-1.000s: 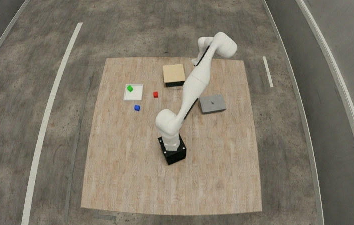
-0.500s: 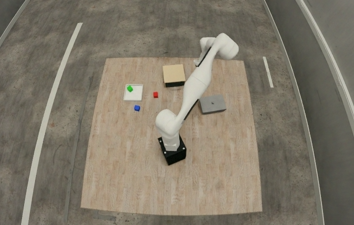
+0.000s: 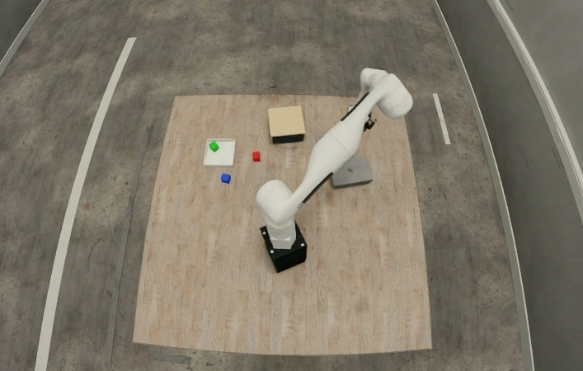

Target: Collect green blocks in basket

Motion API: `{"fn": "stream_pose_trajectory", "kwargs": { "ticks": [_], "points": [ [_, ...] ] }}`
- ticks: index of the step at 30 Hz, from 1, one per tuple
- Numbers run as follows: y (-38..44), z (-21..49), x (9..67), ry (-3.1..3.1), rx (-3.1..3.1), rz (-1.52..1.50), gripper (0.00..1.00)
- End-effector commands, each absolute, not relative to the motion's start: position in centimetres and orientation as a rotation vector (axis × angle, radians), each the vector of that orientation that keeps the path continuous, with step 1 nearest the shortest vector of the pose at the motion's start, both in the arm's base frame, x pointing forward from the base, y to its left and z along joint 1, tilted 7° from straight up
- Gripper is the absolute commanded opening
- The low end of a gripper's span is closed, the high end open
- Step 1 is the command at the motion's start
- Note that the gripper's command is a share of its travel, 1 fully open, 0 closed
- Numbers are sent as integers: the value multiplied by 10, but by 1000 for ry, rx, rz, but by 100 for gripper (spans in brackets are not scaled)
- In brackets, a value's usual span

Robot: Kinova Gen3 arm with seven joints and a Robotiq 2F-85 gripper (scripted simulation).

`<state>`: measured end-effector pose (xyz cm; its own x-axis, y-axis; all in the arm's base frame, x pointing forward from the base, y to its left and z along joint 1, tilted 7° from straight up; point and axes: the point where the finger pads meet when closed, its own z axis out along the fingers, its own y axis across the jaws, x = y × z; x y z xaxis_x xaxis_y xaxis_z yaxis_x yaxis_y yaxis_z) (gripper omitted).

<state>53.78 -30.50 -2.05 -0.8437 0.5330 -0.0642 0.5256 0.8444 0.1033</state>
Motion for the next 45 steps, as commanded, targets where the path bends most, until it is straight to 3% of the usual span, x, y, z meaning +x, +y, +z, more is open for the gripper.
{"fn": "stream_pose_trajectory", "kwargs": {
  "ticks": [1,45],
  "points": [
    [-316,-20,535,2935,824,126,67],
    [-317,-44,537,2936,820,126,67]
  ]
}}
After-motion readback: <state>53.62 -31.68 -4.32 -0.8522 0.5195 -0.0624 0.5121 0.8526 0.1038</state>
